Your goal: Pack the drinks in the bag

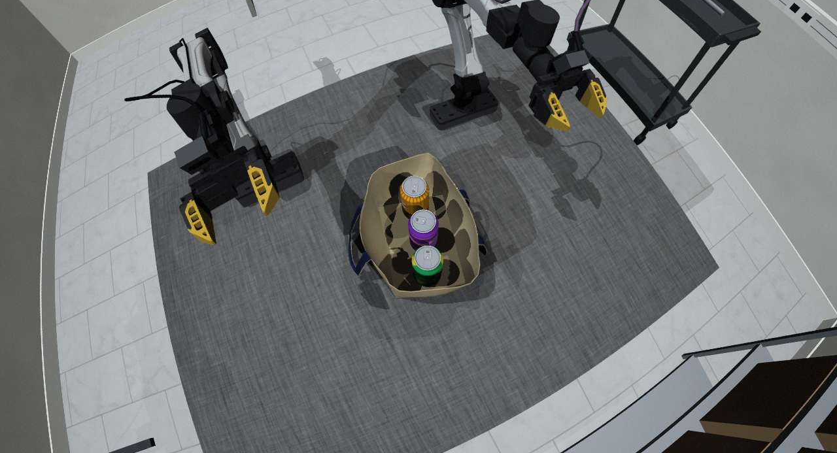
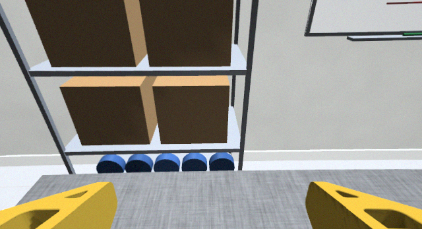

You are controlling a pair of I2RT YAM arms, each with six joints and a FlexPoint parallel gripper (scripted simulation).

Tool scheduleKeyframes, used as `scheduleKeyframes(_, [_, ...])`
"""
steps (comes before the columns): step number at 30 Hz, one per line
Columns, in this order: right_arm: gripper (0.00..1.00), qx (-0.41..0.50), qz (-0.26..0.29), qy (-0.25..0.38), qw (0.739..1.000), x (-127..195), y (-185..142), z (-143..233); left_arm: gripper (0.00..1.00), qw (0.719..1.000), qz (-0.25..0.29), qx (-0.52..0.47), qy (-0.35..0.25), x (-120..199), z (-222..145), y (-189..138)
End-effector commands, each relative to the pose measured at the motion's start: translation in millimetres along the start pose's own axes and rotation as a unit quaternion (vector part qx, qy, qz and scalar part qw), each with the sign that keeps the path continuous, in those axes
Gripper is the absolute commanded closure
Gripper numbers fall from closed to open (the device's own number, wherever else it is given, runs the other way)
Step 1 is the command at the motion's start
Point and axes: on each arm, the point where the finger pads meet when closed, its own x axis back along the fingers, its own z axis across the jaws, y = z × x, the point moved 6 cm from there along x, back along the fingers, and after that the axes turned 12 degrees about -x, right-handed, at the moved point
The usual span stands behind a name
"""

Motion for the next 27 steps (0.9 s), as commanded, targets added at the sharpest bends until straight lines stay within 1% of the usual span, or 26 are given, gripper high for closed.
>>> scheduleKeyframes(1, [0.14, 0.005, -0.037, 0.009, 0.999, 7, 19, 0, 0.14, 0.998, -0.049, 0.015, 0.021, -2, 3, 24])
scheduleKeyframes(3, [0.14, -0.006, -0.054, -0.001, 0.999, 11, 32, 1, 0.14, 0.998, -0.059, -0.006, 0.023, 1, 5, 32])
scheduleKeyframes(6, [0.14, -0.007, -0.050, 0.002, 0.999, 9, 29, 4, 0.14, 0.998, -0.061, -0.007, 0.033, 1, 12, 33])
scheduleKeyframes(8, [0.14, -0.007, -0.036, -0.001, 0.999, 3, 22, 3, 0.14, 0.997, -0.063, -0.008, 0.033, 0, 13, 34])
scheduleKeyframes(12, [0.14, -0.007, -0.047, -0.003, 0.999, 7, 28, 2, 0.14, 0.997, -0.067, -0.008, 0.031, 3, 12, 36])
scheduleKeyframes(13, [0.14, -0.003, -0.032, -0.004, 0.999, 6, 21, 2, 0.14, 0.997, -0.071, -0.008, 0.019, 4, 8, 37])
scheduleKeyframes(15, [0.14, -0.002, -0.031, -0.006, 1.000, 5, 22, 1, 0.14, 0.997, -0.071, -0.009, 0.019, 3, 8, 37])
scheduleKeyframes(16, [0.14, 0.001, -0.020, -0.005, 1.000, 2, 17, 2, 0.14, 0.997, -0.072, -0.007, 0.019, 4, 9, 38])
scheduleKeyframes(19, [0.14, 0.000, -0.030, -0.006, 1.000, 6, 22, 2, 0.14, 0.997, -0.071, -0.005, 0.019, 3, 10, 38])
scheduleKeyframes(27, [0.14, 0.002, -0.020, -0.005, 1.000, 3, 17, 3, 0.14, 0.997, -0.073, 0.000, 0.016, 4, 9, 40])
